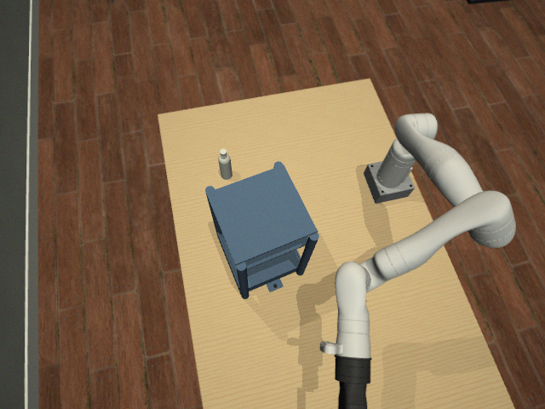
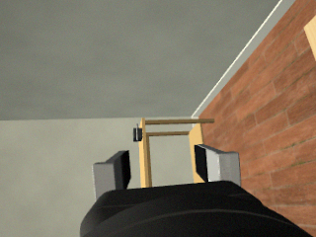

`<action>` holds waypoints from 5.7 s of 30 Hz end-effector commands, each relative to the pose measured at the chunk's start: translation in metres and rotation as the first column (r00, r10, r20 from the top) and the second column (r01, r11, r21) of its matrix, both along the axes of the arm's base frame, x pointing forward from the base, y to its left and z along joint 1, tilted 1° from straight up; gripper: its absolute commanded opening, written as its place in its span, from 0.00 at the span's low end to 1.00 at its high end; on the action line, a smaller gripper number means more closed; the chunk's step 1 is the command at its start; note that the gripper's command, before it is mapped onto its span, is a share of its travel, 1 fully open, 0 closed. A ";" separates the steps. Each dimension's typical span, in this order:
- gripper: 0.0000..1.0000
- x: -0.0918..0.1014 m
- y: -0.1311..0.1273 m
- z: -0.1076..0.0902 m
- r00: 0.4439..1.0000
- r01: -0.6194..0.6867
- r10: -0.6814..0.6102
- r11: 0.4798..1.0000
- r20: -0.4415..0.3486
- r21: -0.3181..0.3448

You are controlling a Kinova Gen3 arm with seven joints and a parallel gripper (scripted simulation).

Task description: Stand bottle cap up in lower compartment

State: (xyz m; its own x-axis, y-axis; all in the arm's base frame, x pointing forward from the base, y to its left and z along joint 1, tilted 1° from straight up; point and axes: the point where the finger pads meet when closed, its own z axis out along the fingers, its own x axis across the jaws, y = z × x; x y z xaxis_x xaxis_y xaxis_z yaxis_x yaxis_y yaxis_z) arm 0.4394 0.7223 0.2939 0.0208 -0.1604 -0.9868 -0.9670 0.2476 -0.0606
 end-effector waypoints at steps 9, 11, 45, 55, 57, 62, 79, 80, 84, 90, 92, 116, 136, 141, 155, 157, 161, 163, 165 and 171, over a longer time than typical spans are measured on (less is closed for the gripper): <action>1.00 0.022 -0.006 0.000 0.999 0.046 -0.046 0.999 -0.016 0.002; 1.00 0.022 -0.006 0.000 0.999 0.046 -0.046 0.999 -0.016 0.002; 1.00 0.083 -0.032 -0.003 0.983 0.177 -0.178 0.984 -0.047 -0.014; 1.00 0.113 -0.048 -0.005 0.967 0.244 -0.245 0.969 -0.064 -0.023; 1.00 0.113 -0.048 -0.005 0.967 0.244 -0.245 0.969 -0.064 -0.023; 1.00 0.113 -0.048 -0.005 0.967 0.244 -0.245 0.969 -0.064 -0.023; 1.00 0.143 -0.066 -0.006 0.946 0.311 -0.312 0.950 -0.082 -0.033; 1.00 0.143 -0.066 -0.006 0.946 0.311 -0.312 0.950 -0.082 -0.033; 1.00 0.159 -0.076 -0.005 0.931 0.350 -0.352 0.936 -0.098 -0.031; 1.00 0.174 -0.086 -0.006 0.917 0.383 -0.385 0.923 -0.108 -0.037; 1.00 0.174 -0.086 -0.006 0.917 0.383 -0.385 0.923 -0.108 -0.037; 1.00 0.215 -0.120 -0.009 0.865 0.478 -0.481 0.876 -0.139 -0.056; 1.00 0.241 -0.144 -0.011 0.824 0.539 -0.543 0.839 -0.161 -0.071; 1.00 0.253 -0.157 -0.012 0.801 0.568 -0.573 0.819 -0.172 -0.079; 1.00 0.265 -0.170 -0.014 0.777 0.597 -0.602 0.798 -0.184 -0.088; 1.00 0.265 -0.170 -0.014 0.777 0.597 -0.602 0.798 -0.184 -0.088; 1.00 0.277 -0.184 -0.015 0.752 0.624 -0.630 0.775 -0.195 -0.097; 1.00 0.277 -0.184 -0.015 0.752 0.624 -0.630 0.775 -0.195 -0.097; 1.00 0.277 -0.184 -0.015 0.752 0.624 -0.630 0.775 -0.195 -0.097; 1.00 0.288 -0.198 -0.016 0.725 0.651 -0.657 0.752 -0.207 -0.106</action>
